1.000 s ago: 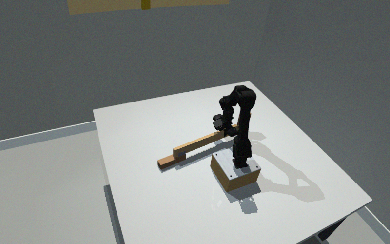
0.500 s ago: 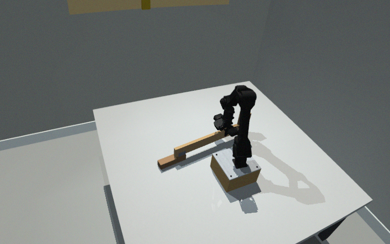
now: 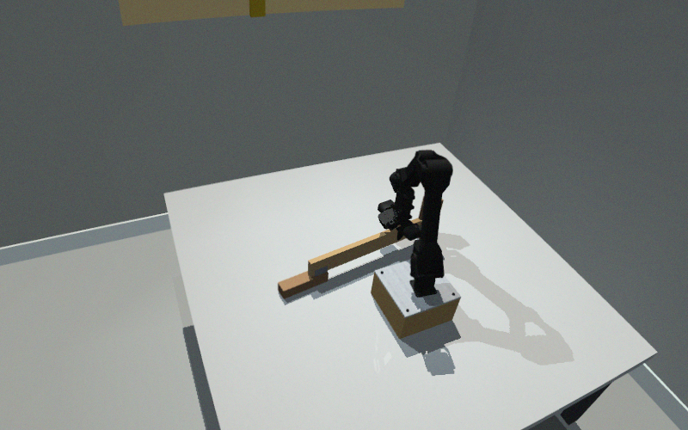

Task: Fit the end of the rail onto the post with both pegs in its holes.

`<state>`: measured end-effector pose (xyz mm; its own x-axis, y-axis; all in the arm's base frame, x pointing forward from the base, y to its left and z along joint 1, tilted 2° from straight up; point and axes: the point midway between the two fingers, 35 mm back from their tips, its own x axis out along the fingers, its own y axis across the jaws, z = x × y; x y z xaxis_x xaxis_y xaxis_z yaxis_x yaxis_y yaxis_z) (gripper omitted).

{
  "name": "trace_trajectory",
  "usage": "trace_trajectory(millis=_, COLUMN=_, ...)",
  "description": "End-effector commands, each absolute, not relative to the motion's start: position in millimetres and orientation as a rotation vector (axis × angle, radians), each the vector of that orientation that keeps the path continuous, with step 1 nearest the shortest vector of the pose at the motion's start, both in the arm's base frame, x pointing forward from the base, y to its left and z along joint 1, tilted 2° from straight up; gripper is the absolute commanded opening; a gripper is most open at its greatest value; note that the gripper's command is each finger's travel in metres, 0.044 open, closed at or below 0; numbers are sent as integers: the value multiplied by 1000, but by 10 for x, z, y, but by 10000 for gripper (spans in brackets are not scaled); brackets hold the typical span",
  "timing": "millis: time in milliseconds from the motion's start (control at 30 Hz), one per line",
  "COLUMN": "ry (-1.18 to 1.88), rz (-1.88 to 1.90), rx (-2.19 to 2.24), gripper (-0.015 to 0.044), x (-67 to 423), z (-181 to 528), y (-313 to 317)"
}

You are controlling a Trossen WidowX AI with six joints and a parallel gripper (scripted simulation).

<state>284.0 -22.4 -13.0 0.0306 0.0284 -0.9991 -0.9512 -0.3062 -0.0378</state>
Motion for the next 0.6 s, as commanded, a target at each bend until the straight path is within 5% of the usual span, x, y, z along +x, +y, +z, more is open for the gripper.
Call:
trace_trajectory(millis=0, ry=998, rz=1413, rx=-1438, gripper=0, x=2870, z=-114, y=-243)
trace_trajectory(millis=567, ry=999, rz=1413, rx=-1439, gripper=0, x=2888, z=-109, y=-296)
